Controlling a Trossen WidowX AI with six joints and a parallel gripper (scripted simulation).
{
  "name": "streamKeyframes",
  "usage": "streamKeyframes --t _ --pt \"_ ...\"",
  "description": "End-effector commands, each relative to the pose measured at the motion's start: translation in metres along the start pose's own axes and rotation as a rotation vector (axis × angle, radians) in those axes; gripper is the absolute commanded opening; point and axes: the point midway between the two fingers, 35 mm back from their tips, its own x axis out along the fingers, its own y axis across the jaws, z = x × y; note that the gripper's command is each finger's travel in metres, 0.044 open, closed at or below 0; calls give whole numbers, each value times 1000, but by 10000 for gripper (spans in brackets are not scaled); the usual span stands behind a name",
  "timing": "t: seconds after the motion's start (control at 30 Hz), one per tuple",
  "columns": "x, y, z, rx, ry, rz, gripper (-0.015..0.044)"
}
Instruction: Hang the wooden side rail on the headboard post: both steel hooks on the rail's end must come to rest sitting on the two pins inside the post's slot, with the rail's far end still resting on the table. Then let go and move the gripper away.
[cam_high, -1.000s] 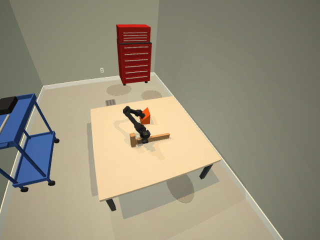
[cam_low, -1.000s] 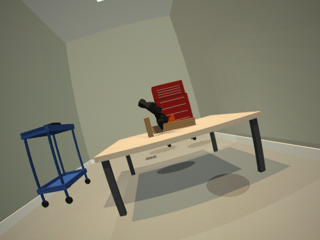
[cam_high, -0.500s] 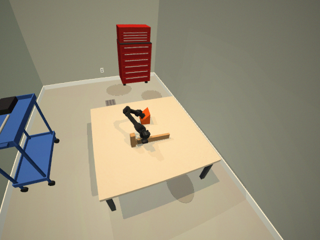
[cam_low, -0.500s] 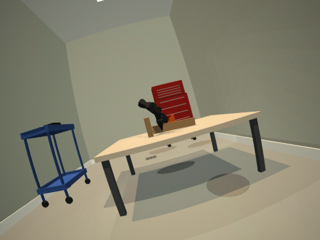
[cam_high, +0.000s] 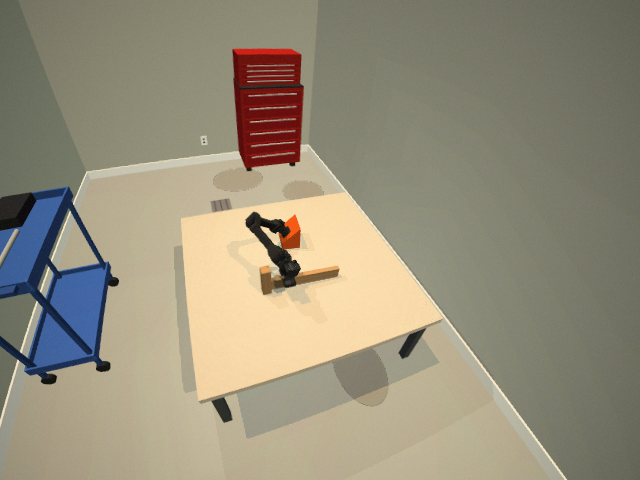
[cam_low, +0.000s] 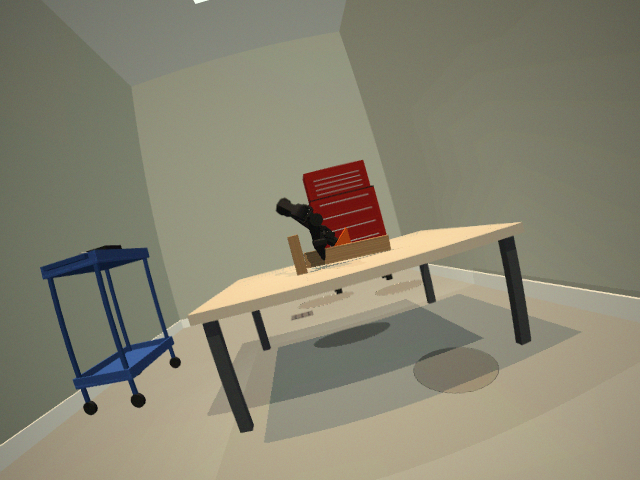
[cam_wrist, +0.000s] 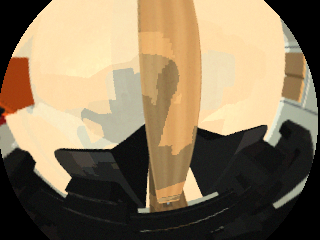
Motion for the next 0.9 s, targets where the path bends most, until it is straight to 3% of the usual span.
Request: streamKeyframes --t 0.0,0.87 --pt "-2 -1 0 -3 -2 -10 0" --pt "2 -1 0 -3 -2 -10 0"
